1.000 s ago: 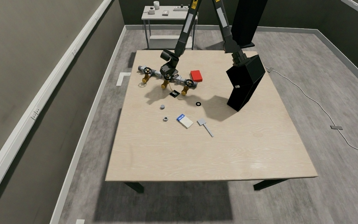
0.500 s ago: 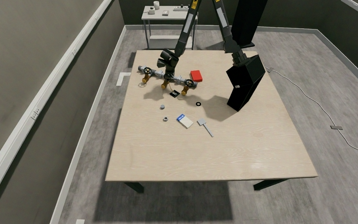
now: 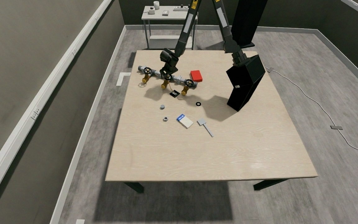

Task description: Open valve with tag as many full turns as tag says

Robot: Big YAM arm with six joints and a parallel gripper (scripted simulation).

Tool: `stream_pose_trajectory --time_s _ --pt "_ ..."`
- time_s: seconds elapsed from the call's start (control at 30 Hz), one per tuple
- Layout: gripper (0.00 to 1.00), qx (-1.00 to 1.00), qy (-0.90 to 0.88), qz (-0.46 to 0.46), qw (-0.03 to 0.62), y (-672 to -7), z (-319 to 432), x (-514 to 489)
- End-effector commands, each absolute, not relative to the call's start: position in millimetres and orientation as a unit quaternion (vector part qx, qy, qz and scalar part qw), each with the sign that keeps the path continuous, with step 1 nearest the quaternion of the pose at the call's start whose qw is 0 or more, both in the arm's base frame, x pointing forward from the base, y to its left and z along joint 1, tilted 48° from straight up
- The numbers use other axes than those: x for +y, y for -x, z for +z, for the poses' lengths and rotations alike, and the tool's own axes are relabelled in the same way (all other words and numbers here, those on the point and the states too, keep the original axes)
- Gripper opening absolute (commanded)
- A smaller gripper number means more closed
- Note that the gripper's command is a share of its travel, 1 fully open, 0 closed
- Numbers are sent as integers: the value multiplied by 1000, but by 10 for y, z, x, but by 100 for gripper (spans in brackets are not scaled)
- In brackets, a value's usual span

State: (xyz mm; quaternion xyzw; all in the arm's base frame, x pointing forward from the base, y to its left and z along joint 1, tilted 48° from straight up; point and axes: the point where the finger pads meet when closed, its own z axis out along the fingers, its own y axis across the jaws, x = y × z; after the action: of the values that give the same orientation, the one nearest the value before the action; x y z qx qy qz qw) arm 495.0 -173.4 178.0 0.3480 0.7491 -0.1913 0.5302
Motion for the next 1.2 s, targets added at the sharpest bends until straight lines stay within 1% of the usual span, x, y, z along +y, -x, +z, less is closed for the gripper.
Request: stream_pose_trajectory --time_s 0.0,0.2,0.57,0.6,1.17 --pt "100 678 -480 -99 548 -4946 1771 -1753" --pt "100 599 -586 -14 545 -4948 1768 -1750" --pt "100 598 -587 -13 545 -4947 1763 -1750" --pt "0 598 -587 -13 545 -4947 1763 -1750" --pt "0 599 -588 -17 543 -4886 1689 -1747"
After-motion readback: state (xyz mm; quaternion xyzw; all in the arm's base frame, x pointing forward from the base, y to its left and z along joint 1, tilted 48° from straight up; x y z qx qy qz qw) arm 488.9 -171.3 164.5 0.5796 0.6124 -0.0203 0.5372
